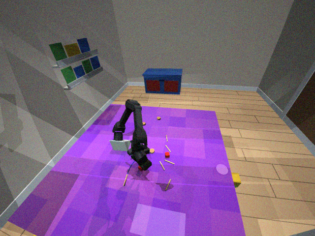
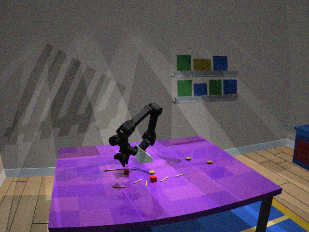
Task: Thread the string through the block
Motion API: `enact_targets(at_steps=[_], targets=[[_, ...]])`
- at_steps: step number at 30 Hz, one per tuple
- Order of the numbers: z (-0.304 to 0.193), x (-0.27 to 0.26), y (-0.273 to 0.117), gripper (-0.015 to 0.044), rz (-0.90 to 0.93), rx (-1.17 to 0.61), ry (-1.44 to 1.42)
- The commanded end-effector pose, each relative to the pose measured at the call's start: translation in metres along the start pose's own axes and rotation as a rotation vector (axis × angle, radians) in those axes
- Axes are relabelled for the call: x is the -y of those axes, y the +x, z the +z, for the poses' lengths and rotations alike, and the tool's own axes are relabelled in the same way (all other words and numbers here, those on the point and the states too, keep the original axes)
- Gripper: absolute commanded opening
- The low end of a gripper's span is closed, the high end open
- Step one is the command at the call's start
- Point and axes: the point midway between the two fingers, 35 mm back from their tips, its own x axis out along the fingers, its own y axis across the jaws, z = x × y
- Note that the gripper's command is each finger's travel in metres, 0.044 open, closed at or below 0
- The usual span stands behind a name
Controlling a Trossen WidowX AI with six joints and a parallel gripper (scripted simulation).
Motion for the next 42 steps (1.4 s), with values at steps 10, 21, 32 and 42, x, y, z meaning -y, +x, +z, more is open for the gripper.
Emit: enact_targets(at_steps=[10, 21, 32, 42], targets=[[0.000, 0.000, 0.000, 0.0000, 0.000, 0.000, 0.000], [0.000, 0.000, 0.000, 0.0000, 0.000, 0.000, 0.000], [-0.038, -0.009, -0.003, 0.0236, -0.008, -0.007, 0.844], [-0.085, -0.026, -0.004, 0.0440, -0.014, -0.007, 1.910]])
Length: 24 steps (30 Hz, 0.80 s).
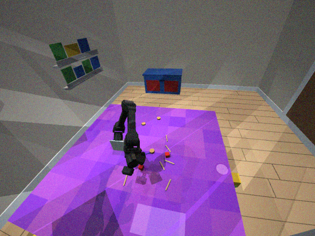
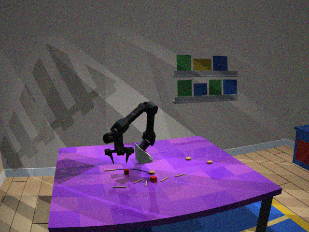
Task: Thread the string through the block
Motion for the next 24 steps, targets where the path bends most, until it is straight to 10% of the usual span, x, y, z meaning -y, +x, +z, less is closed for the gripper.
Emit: enact_targets(at_steps=[1, 10, 24], targets=[[-0.039, 0.029, 0.003, 0.0440, -0.004, -0.009, 0.962], [-0.056, 0.039, 0.004, 0.0440, -0.005, -0.013, 1.458], [-0.057, 0.039, 0.004, 0.0440, -0.005, -0.013, 1.463]])
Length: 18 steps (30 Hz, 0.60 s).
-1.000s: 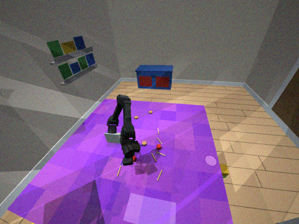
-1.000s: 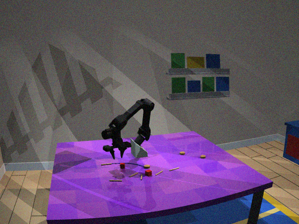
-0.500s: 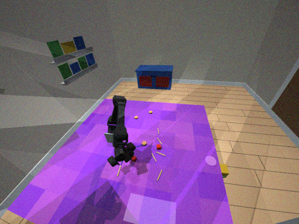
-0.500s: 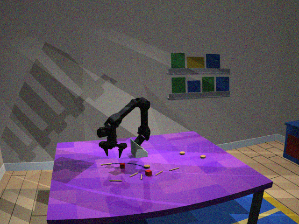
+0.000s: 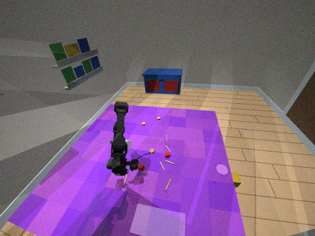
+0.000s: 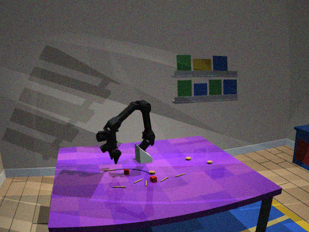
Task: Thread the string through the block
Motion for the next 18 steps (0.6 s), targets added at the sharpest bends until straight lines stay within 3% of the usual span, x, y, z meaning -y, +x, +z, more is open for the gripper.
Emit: enact_targets(at_steps=[1, 5, 17, 18], targets=[[0.0013, 0.0038, 0.0019, 0.0440, -0.004, -0.001, 0.078], [0.0013, 0.0038, 0.0019, 0.0440, -0.004, -0.001, 0.078], [0.0013, 0.0038, 0.0019, 0.0125, -0.004, -0.001, 0.078], [0.0013, 0.0038, 0.0019, 0.0125, -0.004, -0.001, 0.078]])
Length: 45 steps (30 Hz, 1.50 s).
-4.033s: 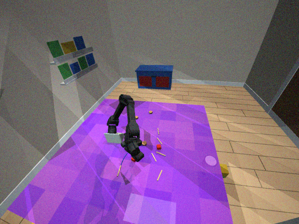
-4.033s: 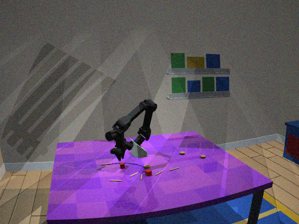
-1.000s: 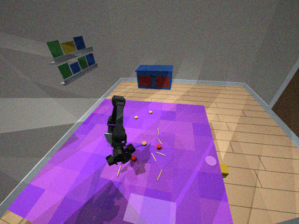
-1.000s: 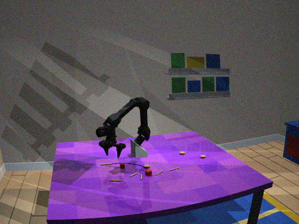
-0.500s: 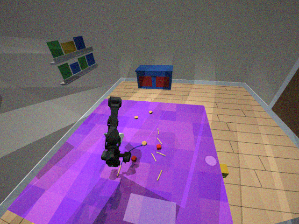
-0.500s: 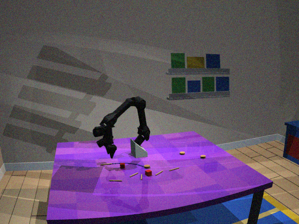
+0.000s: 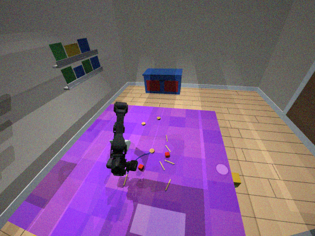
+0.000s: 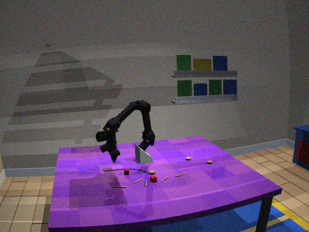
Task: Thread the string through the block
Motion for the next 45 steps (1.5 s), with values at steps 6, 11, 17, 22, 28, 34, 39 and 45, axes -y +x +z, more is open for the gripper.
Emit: enact_targets(at_steps=[6, 11, 17, 22, 28, 34, 39, 45], targets=[[0.000, 0.001, 0.000, 0.0125, -0.002, 0.002, 0.004], [0.001, 0.001, 0.001, 0.0125, -0.002, 0.002, 0.004], [0.001, 0.000, 0.009, 0.0125, -0.002, 0.002, 0.004], [0.001, 0.000, 0.018, 0.0125, -0.002, 0.002, 0.004], [0.002, 0.000, 0.028, 0.0125, -0.002, 0.002, 0.003], [0.001, 0.000, 0.037, 0.0125, -0.002, 0.001, 0.003], [0.001, 0.000, 0.046, 0.0125, -0.002, 0.001, 0.003], [0.000, 0.000, 0.055, 0.0125, -0.002, 0.001, 0.003]])
